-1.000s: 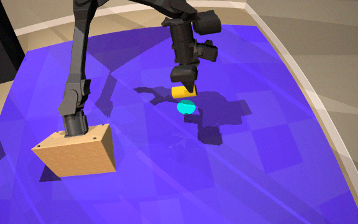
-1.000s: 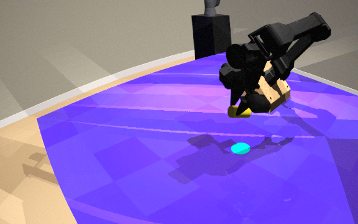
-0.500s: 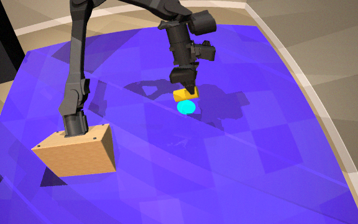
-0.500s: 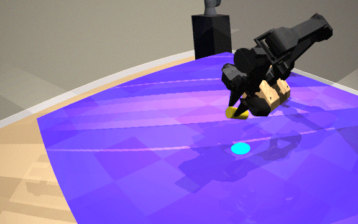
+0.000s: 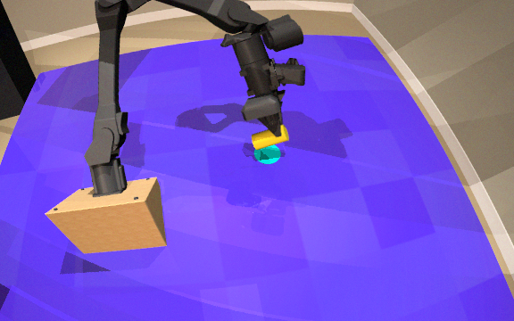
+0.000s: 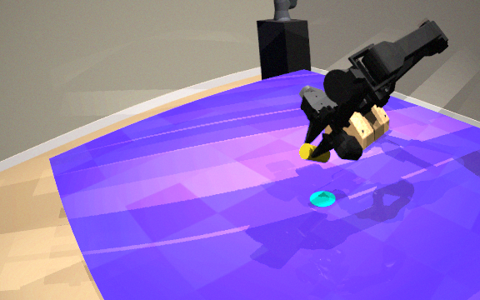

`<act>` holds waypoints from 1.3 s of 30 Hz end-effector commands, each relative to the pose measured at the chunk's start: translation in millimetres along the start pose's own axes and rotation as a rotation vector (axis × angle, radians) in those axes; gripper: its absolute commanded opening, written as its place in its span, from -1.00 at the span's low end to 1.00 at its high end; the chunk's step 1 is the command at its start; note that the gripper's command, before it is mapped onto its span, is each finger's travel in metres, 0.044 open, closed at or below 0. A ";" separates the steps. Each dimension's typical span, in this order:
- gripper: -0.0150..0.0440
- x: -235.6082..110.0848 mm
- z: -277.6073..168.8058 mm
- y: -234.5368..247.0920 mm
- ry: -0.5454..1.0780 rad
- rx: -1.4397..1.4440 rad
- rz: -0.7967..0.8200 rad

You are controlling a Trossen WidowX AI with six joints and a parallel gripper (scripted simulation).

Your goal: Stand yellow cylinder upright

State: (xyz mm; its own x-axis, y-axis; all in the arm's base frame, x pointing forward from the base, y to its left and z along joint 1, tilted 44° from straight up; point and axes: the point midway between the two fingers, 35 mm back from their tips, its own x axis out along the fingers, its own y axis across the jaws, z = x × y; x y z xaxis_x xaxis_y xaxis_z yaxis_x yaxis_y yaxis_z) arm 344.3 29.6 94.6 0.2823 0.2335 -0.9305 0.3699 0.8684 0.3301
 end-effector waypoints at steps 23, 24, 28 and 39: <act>-0.14 3.1 -1.0 2.1 -0.168 0.007 -0.049; -0.14 3.1 -1.0 2.2 -0.175 0.008 -0.051; -0.14 3.0 -0.8 2.7 -0.202 0.011 -0.054; -0.14 2.1 -0.4 4.4 -0.277 0.022 -0.061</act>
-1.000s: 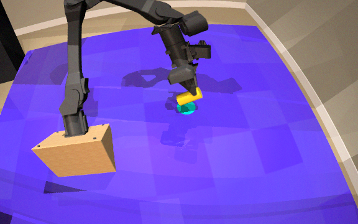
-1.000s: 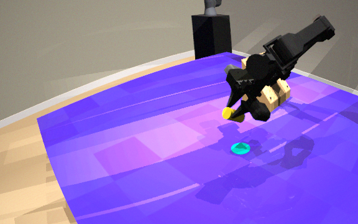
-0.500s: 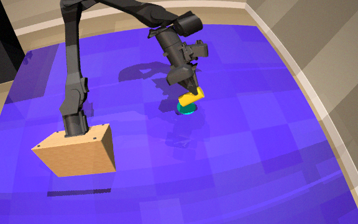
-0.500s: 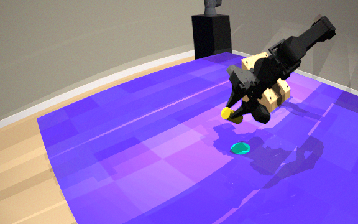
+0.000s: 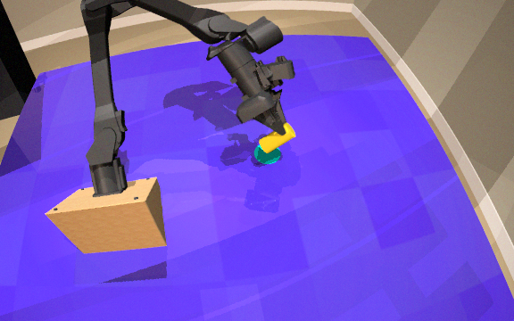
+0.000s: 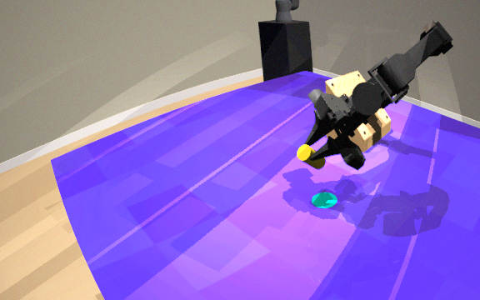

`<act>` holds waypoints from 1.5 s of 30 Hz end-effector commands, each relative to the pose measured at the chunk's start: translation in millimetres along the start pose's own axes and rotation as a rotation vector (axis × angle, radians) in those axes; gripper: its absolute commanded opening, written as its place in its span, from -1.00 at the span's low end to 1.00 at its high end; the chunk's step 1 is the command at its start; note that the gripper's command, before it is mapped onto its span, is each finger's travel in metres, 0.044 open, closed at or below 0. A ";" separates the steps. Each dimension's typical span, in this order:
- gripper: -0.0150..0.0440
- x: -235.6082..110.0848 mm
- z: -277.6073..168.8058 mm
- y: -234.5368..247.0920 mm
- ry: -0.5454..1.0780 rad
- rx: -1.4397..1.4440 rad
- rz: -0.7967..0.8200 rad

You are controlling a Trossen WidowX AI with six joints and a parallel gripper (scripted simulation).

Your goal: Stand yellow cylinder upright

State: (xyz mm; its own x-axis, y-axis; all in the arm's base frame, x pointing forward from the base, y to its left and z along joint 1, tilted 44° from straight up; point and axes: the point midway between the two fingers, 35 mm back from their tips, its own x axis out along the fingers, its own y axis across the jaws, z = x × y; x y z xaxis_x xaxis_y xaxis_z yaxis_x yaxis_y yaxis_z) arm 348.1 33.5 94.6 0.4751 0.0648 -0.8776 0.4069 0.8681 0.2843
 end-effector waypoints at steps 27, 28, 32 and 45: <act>-0.14 -6.4 -0.9 3.3 -0.206 0.052 -0.002; -0.14 -6.7 -0.9 3.5 -0.213 0.054 -0.002; -0.14 -8.1 -0.8 4.0 -0.240 0.064 0.002; -0.14 -13.5 -0.9 5.3 -0.328 0.099 0.017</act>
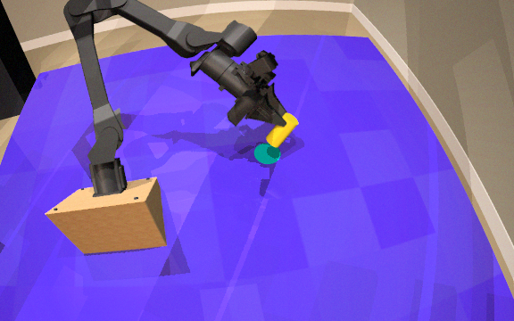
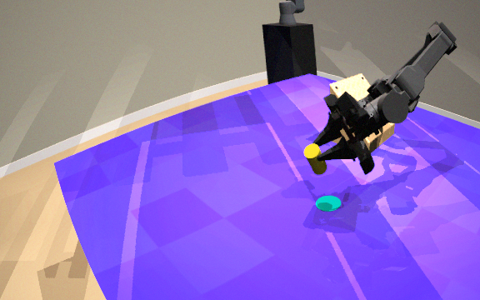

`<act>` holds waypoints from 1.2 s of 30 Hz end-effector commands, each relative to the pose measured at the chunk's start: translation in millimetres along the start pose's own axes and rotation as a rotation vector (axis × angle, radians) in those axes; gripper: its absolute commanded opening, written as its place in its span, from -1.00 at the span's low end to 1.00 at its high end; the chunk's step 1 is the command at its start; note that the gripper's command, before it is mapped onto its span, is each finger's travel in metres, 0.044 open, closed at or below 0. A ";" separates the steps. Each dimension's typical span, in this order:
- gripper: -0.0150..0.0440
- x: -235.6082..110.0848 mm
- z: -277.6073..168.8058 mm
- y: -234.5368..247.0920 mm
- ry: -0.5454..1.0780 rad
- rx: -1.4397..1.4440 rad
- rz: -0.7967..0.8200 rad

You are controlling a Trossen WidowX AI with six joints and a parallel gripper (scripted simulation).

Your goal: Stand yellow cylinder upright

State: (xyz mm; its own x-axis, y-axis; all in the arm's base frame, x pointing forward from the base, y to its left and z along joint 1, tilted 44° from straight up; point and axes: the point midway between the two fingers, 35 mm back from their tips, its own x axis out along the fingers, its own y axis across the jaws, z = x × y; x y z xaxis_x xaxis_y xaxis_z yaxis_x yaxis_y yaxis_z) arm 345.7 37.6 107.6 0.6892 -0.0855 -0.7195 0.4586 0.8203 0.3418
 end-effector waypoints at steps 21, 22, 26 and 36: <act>-0.14 -12.6 0.5 0.2 -0.159 0.083 0.034; -0.14 -13.2 0.5 0.2 -0.165 0.087 0.036; -0.14 -15.6 0.8 0.2 -0.190 0.103 0.044; -0.14 -22.0 1.4 -0.2 -0.252 0.146 0.066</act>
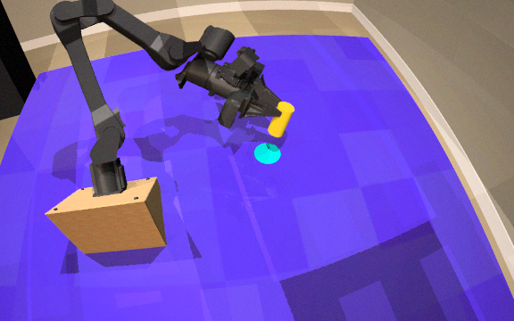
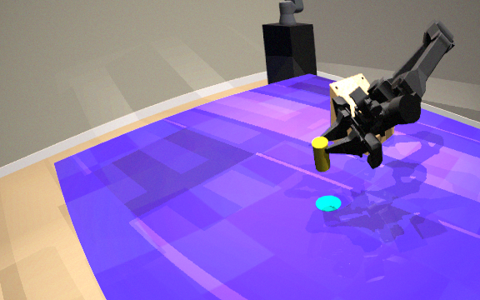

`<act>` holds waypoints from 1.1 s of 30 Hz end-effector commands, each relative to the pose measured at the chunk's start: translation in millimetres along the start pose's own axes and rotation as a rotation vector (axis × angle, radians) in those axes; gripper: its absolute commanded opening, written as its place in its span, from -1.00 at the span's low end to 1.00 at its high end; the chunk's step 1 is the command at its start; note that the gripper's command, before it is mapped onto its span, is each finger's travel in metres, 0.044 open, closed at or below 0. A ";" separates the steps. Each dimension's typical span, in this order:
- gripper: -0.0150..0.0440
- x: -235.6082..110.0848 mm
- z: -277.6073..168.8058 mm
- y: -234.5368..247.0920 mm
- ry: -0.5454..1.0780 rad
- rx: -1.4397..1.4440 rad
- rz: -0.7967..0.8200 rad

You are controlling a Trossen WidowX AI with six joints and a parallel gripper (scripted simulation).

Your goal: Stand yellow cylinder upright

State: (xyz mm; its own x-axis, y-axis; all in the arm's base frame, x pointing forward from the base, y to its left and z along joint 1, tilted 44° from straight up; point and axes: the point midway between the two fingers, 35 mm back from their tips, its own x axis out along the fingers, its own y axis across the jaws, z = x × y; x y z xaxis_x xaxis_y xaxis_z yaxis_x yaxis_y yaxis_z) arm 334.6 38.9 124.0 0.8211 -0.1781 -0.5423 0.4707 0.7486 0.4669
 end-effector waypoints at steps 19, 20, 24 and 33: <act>-0.14 -15.9 3.2 -3.2 -0.132 0.108 0.049; -0.14 -16.6 3.4 -3.3 -0.137 0.113 0.052; -0.14 -19.7 4.2 -4.0 -0.160 0.135 0.062; -0.14 -26.5 5.9 -5.9 -0.207 0.185 0.085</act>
State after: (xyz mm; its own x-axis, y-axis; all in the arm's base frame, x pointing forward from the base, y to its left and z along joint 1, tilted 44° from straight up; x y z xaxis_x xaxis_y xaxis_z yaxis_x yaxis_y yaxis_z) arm 315.9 36.5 139.8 0.8960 -0.2516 -0.3659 0.4363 0.6522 0.6199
